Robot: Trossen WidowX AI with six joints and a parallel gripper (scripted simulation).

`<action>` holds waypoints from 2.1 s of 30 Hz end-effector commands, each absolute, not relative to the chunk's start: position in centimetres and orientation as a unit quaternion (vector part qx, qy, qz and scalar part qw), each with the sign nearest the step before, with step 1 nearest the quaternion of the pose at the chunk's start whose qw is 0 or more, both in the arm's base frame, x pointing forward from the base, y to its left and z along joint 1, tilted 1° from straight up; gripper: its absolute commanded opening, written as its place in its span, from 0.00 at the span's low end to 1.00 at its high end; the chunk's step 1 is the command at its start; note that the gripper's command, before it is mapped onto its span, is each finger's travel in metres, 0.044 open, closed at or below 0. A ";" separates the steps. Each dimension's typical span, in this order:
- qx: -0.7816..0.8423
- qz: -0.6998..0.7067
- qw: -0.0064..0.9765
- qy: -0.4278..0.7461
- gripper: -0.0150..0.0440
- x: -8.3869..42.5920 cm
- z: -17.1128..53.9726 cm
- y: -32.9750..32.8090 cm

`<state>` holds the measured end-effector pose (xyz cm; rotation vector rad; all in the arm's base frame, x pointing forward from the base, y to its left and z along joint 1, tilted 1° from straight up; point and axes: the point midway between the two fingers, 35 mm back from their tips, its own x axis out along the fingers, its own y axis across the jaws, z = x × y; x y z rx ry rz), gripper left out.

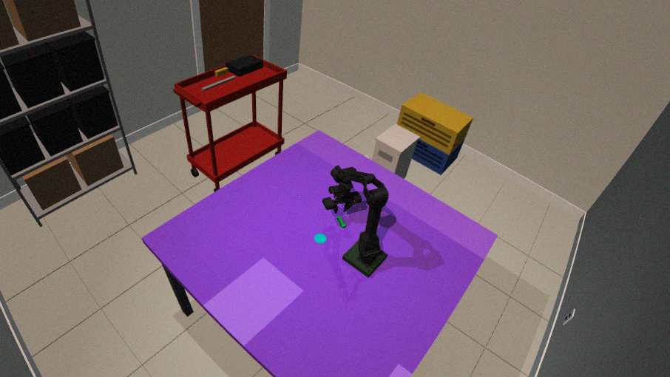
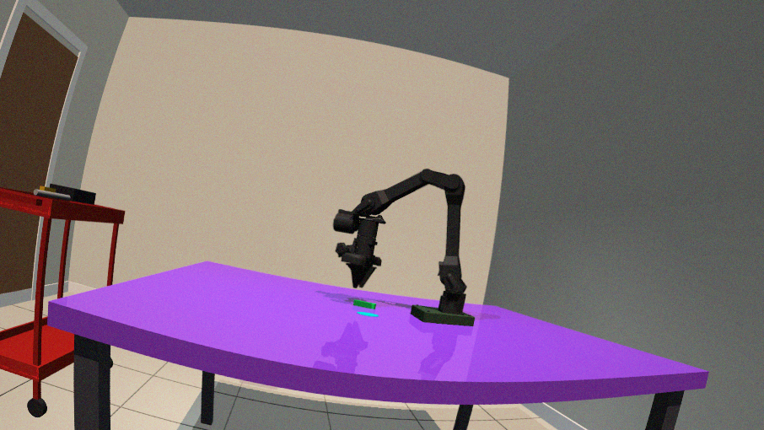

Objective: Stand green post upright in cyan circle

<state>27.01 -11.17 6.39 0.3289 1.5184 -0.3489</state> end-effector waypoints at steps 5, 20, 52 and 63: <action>0.148 -0.153 0.695 0.686 0.65 26.3 1.6 -10.9; 0.148 -0.153 0.695 0.686 0.29 26.4 2.1 -10.9; 0.148 -0.153 0.695 0.686 0.29 26.5 12.0 -10.9; 0.127 -0.132 0.700 0.691 0.29 26.3 13.6 -10.0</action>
